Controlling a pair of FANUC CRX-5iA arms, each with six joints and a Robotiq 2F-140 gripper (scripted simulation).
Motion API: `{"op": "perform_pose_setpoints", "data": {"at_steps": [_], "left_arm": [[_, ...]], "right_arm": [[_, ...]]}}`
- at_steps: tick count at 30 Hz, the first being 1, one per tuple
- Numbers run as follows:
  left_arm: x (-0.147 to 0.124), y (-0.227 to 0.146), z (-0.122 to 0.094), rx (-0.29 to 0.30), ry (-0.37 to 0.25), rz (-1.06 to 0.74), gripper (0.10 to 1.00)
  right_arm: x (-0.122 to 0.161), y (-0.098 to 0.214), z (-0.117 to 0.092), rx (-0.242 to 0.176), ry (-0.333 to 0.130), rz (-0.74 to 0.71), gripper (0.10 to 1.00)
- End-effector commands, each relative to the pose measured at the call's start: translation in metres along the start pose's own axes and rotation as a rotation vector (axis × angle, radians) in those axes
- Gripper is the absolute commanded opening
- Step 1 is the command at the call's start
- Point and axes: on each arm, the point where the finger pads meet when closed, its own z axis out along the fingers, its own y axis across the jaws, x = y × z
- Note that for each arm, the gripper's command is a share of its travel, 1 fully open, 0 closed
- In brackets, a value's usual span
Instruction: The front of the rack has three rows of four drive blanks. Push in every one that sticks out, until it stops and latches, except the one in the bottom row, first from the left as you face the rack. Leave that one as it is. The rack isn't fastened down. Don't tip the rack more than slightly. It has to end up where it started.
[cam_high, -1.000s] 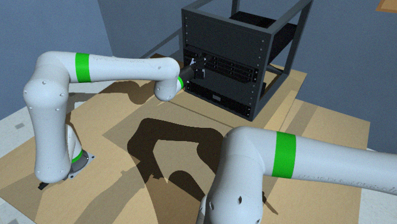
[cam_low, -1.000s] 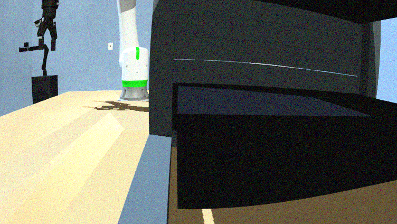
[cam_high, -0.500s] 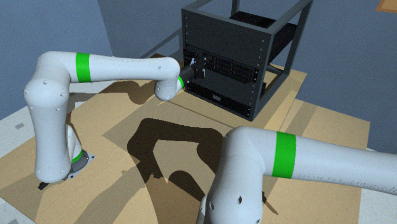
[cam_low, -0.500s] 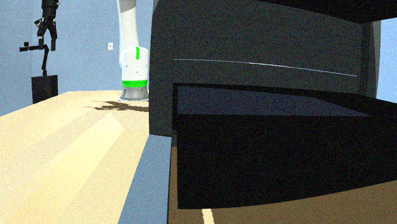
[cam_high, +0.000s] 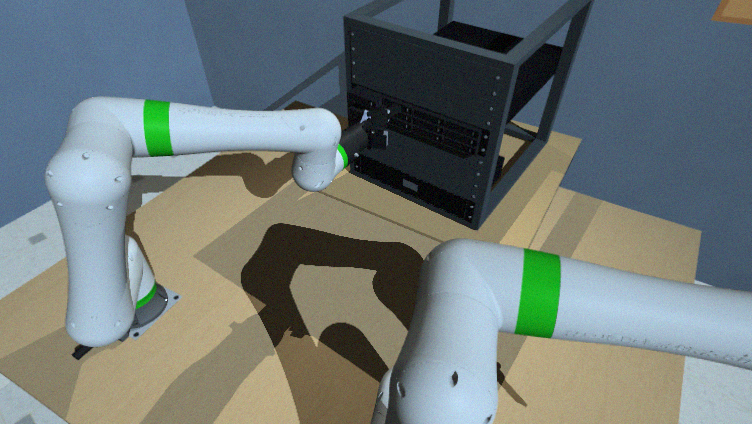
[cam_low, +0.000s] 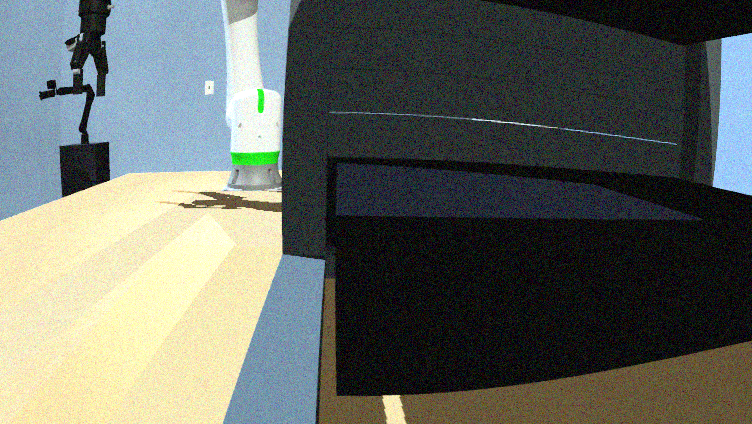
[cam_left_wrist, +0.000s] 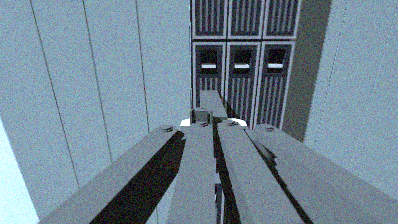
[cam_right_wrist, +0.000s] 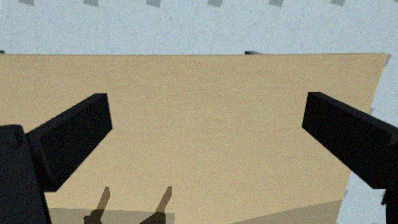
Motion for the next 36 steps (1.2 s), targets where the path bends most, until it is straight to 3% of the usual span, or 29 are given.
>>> {"op": "perform_pose_setpoints", "data": {"at_steps": [1, 21, 36], "left_arm": [[0.000, -0.001, 0.000, 0.002, 0.000, -0.001, 0.099], [0.000, -0.001, -0.004, 0.002, 0.000, -0.001, 0.099], [0.000, -0.001, -0.070, 0.002, 0.000, -0.001, 0.099]], "right_arm": [[0.000, 0.000, -0.001, 0.000, 0.002, 0.000, 1.000], [0.000, 0.000, -0.001, 0.000, 0.002, 0.000, 1.000], [0.000, 0.000, -0.001, 0.000, 0.002, 0.000, 1.000]]}}
